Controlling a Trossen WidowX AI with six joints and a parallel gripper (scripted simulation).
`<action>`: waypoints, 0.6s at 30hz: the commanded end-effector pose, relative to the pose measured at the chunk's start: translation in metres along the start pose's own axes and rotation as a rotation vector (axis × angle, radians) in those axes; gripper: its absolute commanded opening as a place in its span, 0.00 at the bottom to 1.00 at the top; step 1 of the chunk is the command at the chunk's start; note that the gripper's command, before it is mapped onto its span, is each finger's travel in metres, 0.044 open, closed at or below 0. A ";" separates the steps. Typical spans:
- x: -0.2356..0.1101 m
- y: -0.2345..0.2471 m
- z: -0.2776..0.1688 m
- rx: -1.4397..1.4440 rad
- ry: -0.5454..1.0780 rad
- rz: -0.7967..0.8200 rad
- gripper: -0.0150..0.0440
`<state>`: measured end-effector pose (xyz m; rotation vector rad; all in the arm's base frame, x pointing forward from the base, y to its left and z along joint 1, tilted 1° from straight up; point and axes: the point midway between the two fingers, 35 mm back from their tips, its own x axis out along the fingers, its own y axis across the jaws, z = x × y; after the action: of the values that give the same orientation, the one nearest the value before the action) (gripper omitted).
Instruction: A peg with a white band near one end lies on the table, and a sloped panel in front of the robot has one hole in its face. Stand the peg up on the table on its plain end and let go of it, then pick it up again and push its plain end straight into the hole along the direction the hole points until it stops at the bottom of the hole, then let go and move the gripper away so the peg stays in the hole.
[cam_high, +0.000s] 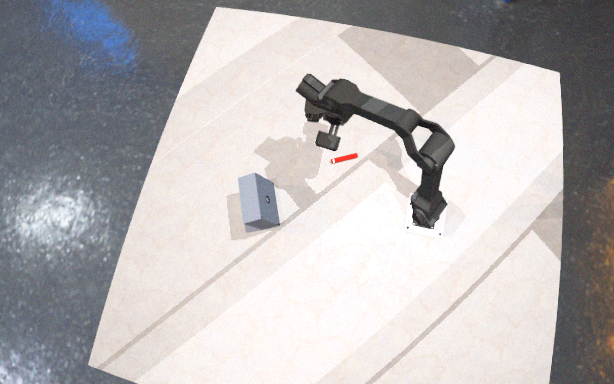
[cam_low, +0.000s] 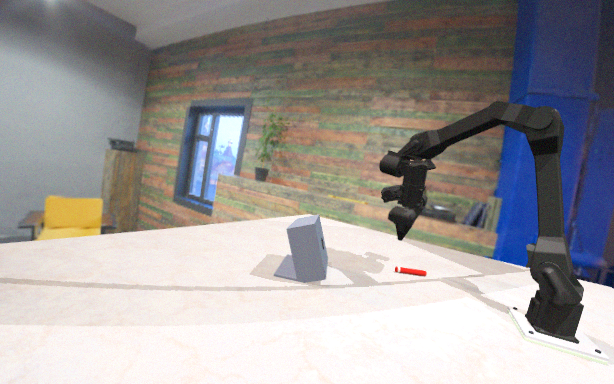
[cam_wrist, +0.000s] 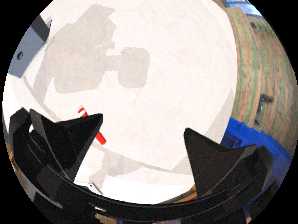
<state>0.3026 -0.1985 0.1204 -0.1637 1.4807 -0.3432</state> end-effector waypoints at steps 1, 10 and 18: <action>-0.004 0.018 -0.003 -0.144 0.030 0.064 1.00; -0.011 0.052 -0.015 -0.412 0.086 0.190 1.00; -0.018 0.074 -0.024 -0.598 0.118 0.287 1.00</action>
<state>0.2887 -0.1298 0.1108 -0.3792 1.6566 0.2470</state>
